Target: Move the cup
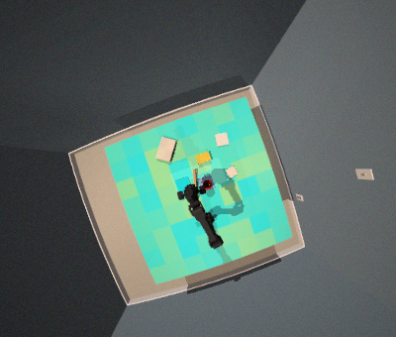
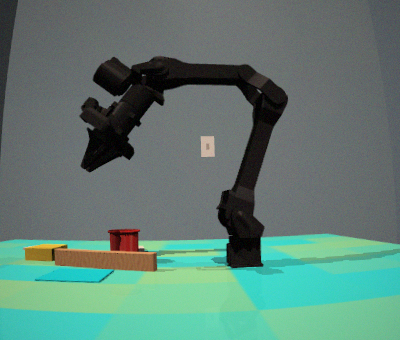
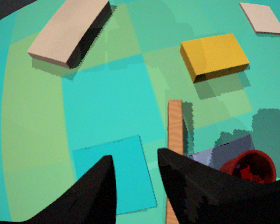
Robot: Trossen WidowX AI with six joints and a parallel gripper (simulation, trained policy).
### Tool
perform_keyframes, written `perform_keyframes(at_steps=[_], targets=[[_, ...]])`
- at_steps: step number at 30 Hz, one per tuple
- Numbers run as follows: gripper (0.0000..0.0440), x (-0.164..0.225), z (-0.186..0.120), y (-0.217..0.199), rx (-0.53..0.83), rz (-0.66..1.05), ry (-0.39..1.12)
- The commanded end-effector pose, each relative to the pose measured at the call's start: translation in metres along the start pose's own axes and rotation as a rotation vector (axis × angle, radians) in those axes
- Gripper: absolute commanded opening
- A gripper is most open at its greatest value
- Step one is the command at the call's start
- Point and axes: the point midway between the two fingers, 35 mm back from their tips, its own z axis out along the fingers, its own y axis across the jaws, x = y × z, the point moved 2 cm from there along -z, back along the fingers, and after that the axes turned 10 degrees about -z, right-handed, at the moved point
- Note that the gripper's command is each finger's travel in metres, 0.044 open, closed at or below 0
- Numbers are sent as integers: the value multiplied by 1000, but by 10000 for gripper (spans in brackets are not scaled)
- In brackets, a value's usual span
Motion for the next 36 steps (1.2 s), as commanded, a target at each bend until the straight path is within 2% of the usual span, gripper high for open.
perform_keyframes(at_steps=[1,19,36], targets=[[115,2,1,-1,13,-6,60],[108,21,10,-13,53,-67,347],[115,41,30,-38,79,-130,573]])
